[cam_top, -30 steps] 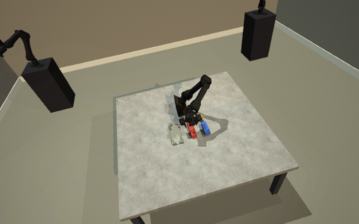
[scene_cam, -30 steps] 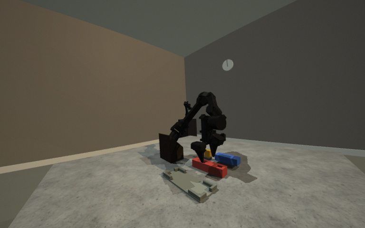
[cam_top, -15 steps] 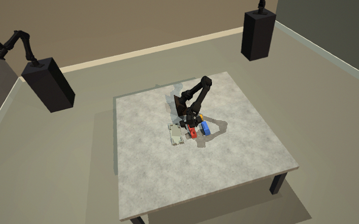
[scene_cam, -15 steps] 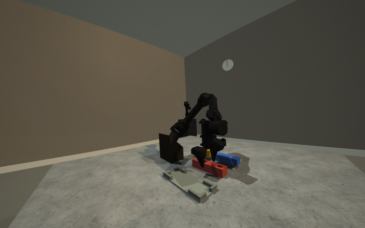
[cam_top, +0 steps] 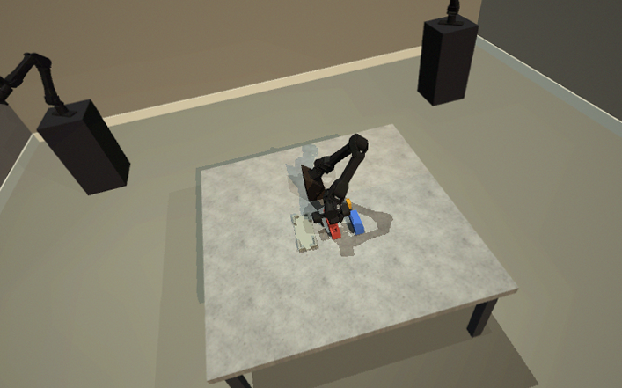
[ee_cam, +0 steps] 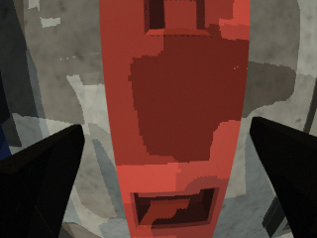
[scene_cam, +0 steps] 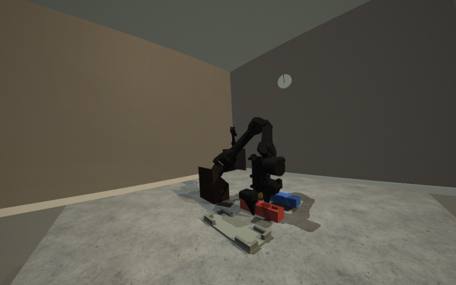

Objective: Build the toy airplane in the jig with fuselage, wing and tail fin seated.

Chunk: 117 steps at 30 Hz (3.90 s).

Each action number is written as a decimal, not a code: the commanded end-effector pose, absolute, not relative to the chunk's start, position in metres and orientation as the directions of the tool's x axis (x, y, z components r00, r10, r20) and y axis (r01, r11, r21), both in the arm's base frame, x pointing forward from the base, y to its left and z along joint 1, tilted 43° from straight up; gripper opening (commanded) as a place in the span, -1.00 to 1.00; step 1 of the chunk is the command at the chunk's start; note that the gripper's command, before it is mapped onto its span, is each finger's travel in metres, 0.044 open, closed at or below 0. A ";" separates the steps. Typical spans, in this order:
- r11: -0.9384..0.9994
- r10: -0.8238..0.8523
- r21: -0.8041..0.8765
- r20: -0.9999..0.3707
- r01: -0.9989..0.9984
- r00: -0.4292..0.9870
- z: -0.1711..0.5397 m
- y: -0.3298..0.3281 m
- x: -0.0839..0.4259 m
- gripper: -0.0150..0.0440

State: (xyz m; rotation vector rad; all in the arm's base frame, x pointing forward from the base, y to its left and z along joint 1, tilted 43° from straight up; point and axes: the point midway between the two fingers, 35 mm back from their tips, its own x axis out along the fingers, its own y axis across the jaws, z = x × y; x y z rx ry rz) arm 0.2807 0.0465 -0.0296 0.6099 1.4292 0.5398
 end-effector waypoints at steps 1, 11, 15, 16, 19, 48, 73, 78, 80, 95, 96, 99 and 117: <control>0.733 0.676 0.680 -0.733 0.027 0.074 -0.031 0.048 0.280 0.82; 0.733 0.676 0.680 -0.733 0.027 0.074 -0.031 0.048 0.280 0.13; 0.733 0.676 0.680 -0.733 0.027 0.074 -0.031 0.048 0.280 0.04; 0.733 0.676 0.680 -0.733 0.027 0.074 -0.031 0.048 0.280 -0.05; 0.734 0.672 0.677 -0.736 0.050 0.083 -0.030 0.046 0.281 -0.31; 0.744 0.661 0.666 -0.746 0.052 0.082 0.026 -0.012 0.282 -0.49; 0.740 0.669 0.672 -0.740 0.033 0.073 0.051 -0.049 0.274 -0.49; 0.741 0.667 0.671 -0.741 0.033 0.073 0.037 -0.056 0.277 -0.49; 0.741 0.667 0.670 -0.741 0.033 0.073 0.031 -0.059 0.278 -0.49; 0.742 0.666 0.670 -0.742 0.027 0.074 -0.011 -0.079 0.282 -0.49; 0.742 0.666 0.669 -0.742 0.027 0.074 -0.014 -0.080 0.282 -0.49; 0.743 0.666 0.669 -0.742 0.025 0.074 -0.023 -0.084 0.282 -0.49; 0.742 0.668 0.670 -0.741 0.018 0.075 -0.078 -0.103 0.276 -0.49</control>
